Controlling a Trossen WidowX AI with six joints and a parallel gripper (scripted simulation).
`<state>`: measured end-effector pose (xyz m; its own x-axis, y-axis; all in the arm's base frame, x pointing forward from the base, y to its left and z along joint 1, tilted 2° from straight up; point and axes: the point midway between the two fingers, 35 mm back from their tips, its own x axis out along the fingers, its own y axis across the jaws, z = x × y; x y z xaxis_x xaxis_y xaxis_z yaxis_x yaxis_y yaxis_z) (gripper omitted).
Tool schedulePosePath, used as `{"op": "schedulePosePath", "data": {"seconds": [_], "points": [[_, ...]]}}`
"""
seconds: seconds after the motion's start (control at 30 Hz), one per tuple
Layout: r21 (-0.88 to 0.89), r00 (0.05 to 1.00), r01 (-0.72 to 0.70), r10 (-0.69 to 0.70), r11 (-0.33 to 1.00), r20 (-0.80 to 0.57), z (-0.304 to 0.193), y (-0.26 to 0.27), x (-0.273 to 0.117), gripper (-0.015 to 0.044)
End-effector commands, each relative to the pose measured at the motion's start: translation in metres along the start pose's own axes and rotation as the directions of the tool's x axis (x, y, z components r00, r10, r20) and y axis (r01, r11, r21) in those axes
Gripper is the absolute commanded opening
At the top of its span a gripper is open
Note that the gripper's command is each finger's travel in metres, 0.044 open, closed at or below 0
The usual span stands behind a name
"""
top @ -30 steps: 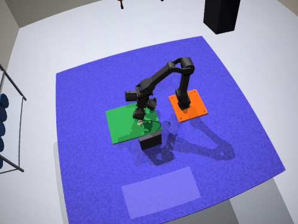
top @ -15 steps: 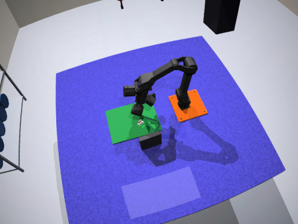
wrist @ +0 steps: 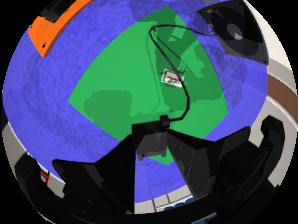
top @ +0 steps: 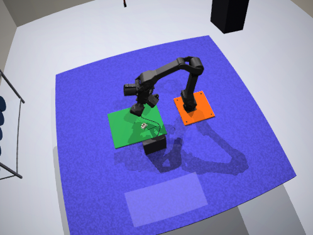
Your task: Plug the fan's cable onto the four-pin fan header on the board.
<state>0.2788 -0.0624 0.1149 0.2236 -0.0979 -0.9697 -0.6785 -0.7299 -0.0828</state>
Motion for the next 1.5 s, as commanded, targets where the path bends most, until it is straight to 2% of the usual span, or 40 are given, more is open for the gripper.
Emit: {"op": "schedulePosePath", "data": {"seconds": [0.0,0.4,0.8,1.23,1.47], "points": [[0.128,1.0,-0.004,0.001,0.992,0.029,-0.004,-0.007,0.001,0.0],[0.509,0.996,-0.052,0.007,0.859,0.09,-0.019,-0.028,0.002,0.0],[0.802,0.989,-0.131,0.016,0.583,0.15,-0.032,-0.05,0.006,0.0],[0.96,0.977,-0.215,0.027,0.179,0.214,-0.044,-0.072,0.013,0.0],[0.963,0.976,-0.219,0.028,0.157,0.217,-0.044,-0.073,0.014,0.0]]}}
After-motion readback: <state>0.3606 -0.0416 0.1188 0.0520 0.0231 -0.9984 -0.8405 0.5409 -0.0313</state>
